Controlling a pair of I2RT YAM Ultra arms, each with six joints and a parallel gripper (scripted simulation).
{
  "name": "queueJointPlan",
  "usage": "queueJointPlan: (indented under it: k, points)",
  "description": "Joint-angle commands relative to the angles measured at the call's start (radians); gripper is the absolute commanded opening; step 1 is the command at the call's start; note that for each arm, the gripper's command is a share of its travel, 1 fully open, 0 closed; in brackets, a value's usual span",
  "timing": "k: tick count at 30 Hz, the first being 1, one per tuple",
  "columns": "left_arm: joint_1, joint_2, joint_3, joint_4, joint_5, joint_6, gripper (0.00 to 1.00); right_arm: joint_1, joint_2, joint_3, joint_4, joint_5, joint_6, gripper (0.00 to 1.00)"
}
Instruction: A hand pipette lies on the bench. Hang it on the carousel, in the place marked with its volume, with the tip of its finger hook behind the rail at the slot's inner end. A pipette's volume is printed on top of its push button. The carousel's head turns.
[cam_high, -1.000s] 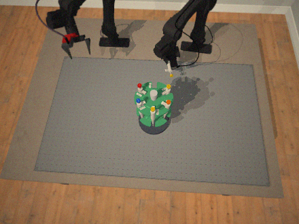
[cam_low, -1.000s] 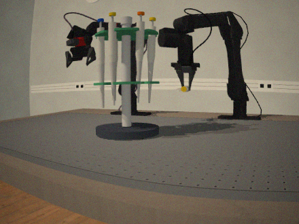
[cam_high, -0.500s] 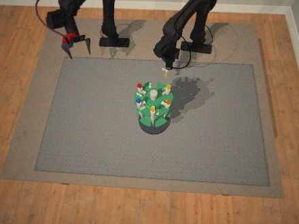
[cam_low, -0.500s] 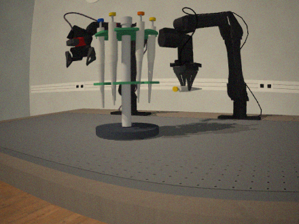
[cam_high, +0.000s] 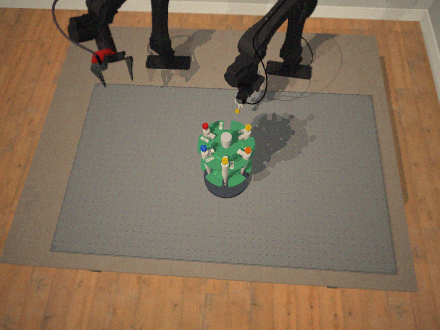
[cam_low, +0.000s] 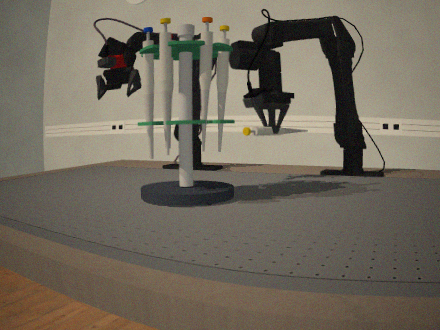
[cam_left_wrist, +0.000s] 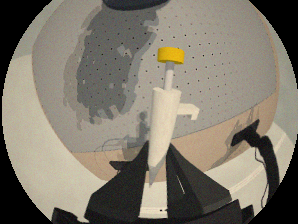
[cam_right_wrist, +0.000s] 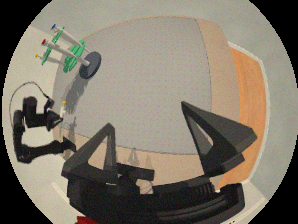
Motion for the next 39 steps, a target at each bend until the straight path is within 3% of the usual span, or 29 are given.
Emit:
queueJointPlan:
  k: [1, 25, 27, 29, 34, 39]
  points:
    - [0.023, 0.043, 0.067, -0.013, -0.002, 0.032, 0.12, -0.009, -0.006, 0.016, 0.013, -0.023, -0.012, 1.00]
    - [0.071, 0.324, 0.425, -0.086, -0.002, 0.080, 0.12, -0.009, -0.006, 0.016, 0.013, -0.023, -0.012, 1.00]
    - [0.054, 0.243, 0.339, 0.002, -0.024, 0.071, 0.12, -0.009, -0.006, 0.016, 0.013, -0.023, -0.012, 1.00]
    - [0.054, 0.243, 0.339, 0.002, -0.024, 0.071, 0.12, -0.009, -0.006, 0.016, 0.013, -0.023, -0.012, 1.00]
    - [0.035, 0.120, 0.211, 0.173, -0.058, 0.055, 0.12, -0.009, -0.006, 0.016, 0.013, -0.023, -0.012, 1.00]
    - [0.038, 0.110, 0.239, 0.190, -0.063, 0.063, 0.12, -0.009, -0.006, 0.016, 0.013, -0.023, -0.012, 1.00]
